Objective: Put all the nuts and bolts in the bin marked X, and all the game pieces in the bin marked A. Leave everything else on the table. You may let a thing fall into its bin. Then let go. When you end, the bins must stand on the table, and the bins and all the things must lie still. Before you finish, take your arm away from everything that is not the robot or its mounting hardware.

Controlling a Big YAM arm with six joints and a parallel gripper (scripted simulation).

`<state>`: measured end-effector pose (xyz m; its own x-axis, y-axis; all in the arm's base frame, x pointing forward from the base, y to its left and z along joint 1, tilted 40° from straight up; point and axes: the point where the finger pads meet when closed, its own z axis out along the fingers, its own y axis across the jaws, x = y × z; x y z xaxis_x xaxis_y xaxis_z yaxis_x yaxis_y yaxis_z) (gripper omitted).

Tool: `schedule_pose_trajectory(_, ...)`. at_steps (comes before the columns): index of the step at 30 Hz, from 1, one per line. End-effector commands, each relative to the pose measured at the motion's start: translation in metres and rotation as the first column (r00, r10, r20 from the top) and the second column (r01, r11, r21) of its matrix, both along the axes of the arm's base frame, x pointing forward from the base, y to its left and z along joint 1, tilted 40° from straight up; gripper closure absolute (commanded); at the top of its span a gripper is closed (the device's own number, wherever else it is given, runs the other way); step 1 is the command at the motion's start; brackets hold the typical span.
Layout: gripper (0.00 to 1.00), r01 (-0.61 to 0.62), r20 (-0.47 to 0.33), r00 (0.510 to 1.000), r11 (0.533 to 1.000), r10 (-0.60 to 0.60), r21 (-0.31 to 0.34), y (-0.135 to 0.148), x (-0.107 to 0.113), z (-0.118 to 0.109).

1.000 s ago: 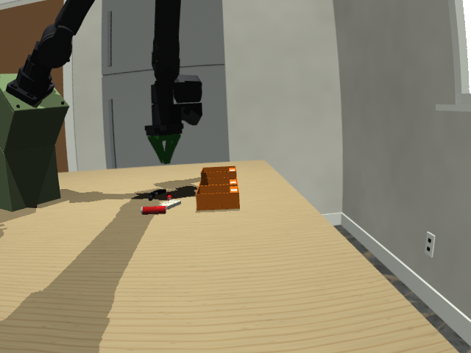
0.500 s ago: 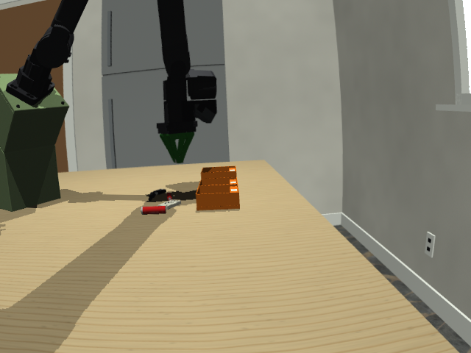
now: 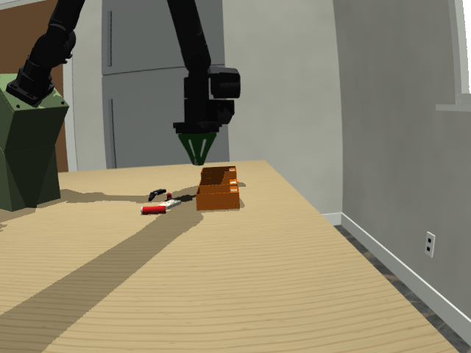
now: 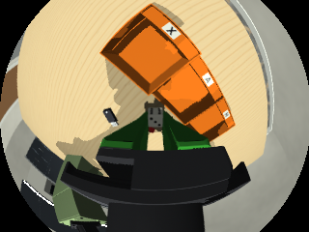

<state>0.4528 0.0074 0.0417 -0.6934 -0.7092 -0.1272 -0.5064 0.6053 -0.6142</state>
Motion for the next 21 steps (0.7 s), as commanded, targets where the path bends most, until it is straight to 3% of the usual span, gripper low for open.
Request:
schedule_pose_trajectory(1,0.89,-0.133,-0.029,0.991,0.988,0.131,-0.078,-0.013,0.025,0.037)
schedule_pose_trajectory(5,0.89,-0.208,-0.072,0.977,0.969,0.200,-0.135,-0.025,0.040,0.055)
schedule_pose_trajectory(6,0.89,-0.226,-0.093,0.972,0.963,0.215,-0.144,-0.026,0.029,0.043)
schedule_pose_trajectory(8,0.89,-0.226,-0.093,0.972,0.963,0.215,-0.144,-0.026,0.029,0.043)
schedule_pose_trajectory(12,0.89,-0.336,-0.155,0.939,0.919,0.308,-0.207,-0.026,0.029,0.043)
schedule_pose_trajectory(21,0.89,-0.527,-0.275,0.845,0.803,0.459,-0.279,-0.017,0.024,0.036)
